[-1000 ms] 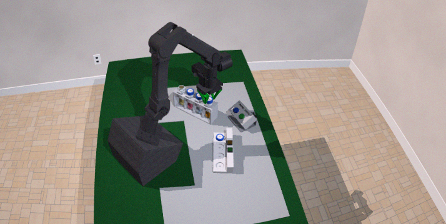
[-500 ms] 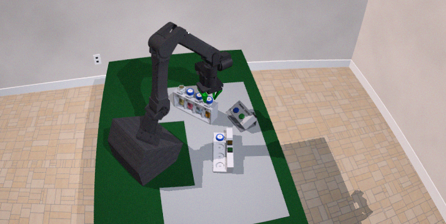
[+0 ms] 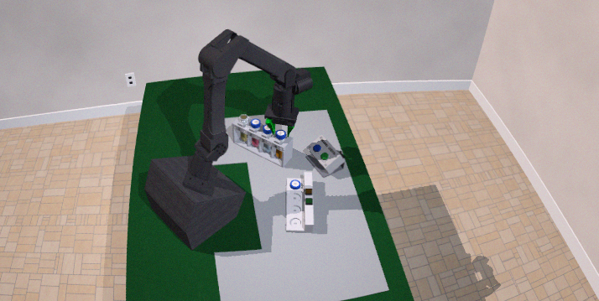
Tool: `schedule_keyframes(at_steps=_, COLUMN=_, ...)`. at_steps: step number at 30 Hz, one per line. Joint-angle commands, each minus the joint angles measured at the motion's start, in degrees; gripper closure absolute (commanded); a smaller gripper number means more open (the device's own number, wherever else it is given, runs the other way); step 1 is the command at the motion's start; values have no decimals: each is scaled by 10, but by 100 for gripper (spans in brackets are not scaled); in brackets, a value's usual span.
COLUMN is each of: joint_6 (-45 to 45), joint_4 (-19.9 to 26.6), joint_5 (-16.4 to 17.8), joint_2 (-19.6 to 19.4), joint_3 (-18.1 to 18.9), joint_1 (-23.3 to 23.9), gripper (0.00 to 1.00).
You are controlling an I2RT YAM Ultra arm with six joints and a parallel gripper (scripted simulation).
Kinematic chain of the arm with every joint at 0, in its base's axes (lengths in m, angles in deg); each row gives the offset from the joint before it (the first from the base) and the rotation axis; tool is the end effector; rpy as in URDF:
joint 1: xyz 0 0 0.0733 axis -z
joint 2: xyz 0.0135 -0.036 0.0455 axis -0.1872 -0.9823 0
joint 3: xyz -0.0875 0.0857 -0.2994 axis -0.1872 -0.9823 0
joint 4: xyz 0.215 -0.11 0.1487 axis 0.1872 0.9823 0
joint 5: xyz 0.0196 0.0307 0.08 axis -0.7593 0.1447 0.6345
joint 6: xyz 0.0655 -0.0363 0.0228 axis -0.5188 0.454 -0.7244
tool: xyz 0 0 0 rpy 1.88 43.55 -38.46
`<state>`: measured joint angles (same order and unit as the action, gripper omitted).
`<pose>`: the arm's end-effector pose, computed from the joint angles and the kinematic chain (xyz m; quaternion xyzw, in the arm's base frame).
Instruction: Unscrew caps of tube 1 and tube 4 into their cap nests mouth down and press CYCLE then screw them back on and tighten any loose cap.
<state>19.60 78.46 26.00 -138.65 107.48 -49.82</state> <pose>0.1852 0.1597 0.3006 -0.6266 0.7307 0.0432 0.2675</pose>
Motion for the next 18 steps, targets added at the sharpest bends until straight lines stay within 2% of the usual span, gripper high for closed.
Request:
schedule_keyframes(at_steps=1, joint_6=-159, joint_4=6, joint_5=2, joint_2=5, joint_3=4, joint_1=2, gripper=51)
schedule_keyframes(at_steps=2, joint_6=-160, joint_4=6, joint_5=2, joint_2=5, joint_3=4, joint_1=1, gripper=51)
schedule_keyframes(at_steps=4, joint_6=-245, joint_4=6, joint_5=1, joint_2=6, joint_3=4, joint_1=1, gripper=51)
schedule_keyframes(at_steps=5, joint_6=-255, joint_4=6, joint_5=2, joint_2=6, joint_3=4, joint_1=1, gripper=51)
schedule_keyframes(at_steps=6, joint_6=-303, joint_4=6, joint_5=2, joint_2=6, joint_3=3, joint_1=1, gripper=51)
schedule_keyframes(at_steps=7, joint_6=-303, joint_4=6, joint_5=1, joint_2=7, joint_3=3, joint_1=1, gripper=51)
schedule_keyframes(at_steps=9, joint_6=-389, joint_4=6, joint_5=1, joint_2=7, joint_3=3, joint_1=1, gripper=51)
schedule_keyframes(at_steps=10, joint_6=-404, joint_4=6, joint_5=1, joint_2=7, joint_3=3, joint_1=1, gripper=51)
schedule_keyframes(at_steps=18, joint_6=-404, joint_4=6, joint_5=1, joint_2=7, joint_3=2, joint_1=1, gripper=51)
